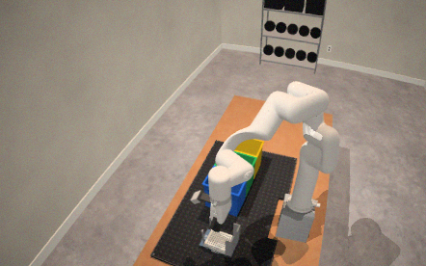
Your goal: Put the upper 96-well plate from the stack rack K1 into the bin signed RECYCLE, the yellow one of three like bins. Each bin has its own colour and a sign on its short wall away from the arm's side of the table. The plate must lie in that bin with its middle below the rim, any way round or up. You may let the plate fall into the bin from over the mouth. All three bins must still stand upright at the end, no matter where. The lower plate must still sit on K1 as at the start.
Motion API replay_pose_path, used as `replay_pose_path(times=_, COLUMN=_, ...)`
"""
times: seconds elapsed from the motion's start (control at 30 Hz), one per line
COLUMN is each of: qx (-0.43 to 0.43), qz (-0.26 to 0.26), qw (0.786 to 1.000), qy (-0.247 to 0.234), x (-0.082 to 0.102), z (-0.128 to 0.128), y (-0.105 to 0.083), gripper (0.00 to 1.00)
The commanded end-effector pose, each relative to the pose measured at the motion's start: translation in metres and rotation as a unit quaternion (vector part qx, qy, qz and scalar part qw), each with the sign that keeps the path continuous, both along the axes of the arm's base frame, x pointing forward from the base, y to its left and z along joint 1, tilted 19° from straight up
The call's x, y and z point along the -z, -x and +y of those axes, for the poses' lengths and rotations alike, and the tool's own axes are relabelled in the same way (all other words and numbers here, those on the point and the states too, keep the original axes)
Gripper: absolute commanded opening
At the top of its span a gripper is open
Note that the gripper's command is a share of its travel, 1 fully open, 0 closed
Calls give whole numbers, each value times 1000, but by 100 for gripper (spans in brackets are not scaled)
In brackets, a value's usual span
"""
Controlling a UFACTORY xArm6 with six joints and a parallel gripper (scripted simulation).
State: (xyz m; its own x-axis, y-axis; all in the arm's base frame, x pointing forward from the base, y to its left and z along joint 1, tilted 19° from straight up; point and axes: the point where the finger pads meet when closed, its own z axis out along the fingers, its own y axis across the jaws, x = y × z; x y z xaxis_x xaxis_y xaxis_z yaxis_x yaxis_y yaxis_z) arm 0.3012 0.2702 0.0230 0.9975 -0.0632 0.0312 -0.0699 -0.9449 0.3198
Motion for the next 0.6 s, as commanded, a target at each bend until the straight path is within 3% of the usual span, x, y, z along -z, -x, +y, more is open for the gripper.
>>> replay_pose_path(times=0.0, qx=0, qz=-1, qw=1000, qy=-1, x=5, z=-1, y=-1, gripper=100)
replay_pose_path(times=0.57, qx=0, qz=-1, qw=1000, qy=-1, x=29, z=-9, y=-1, gripper=100)
